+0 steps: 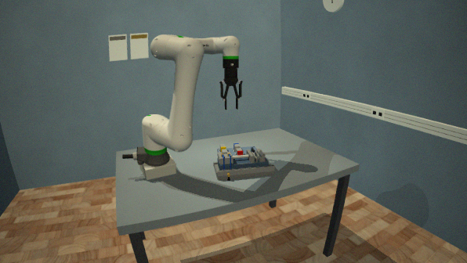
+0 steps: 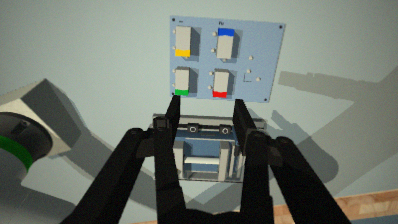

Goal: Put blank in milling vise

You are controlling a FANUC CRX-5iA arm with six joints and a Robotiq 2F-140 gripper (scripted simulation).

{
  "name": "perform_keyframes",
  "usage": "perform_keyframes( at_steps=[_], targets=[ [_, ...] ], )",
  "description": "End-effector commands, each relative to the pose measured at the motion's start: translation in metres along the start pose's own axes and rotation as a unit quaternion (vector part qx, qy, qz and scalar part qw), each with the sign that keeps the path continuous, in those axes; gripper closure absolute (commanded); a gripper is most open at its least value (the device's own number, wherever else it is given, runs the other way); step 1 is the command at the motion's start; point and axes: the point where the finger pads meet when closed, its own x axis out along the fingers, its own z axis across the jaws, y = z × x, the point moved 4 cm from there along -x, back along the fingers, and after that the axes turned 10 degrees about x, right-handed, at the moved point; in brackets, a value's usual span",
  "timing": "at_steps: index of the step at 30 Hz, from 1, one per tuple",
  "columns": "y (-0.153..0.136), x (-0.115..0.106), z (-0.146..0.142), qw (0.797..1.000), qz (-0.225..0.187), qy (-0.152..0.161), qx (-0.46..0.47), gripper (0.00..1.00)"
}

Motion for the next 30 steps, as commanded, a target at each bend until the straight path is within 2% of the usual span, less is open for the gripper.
perform_keyframes(
  at_steps=[1,30],
  targets=[
    [0.000,-0.001,0.000,1.000,0.001,-0.001,0.000,0.54],
    [0.022,0.080,0.014,1.000,0.001,-0.001,0.001,0.54]
  ],
)
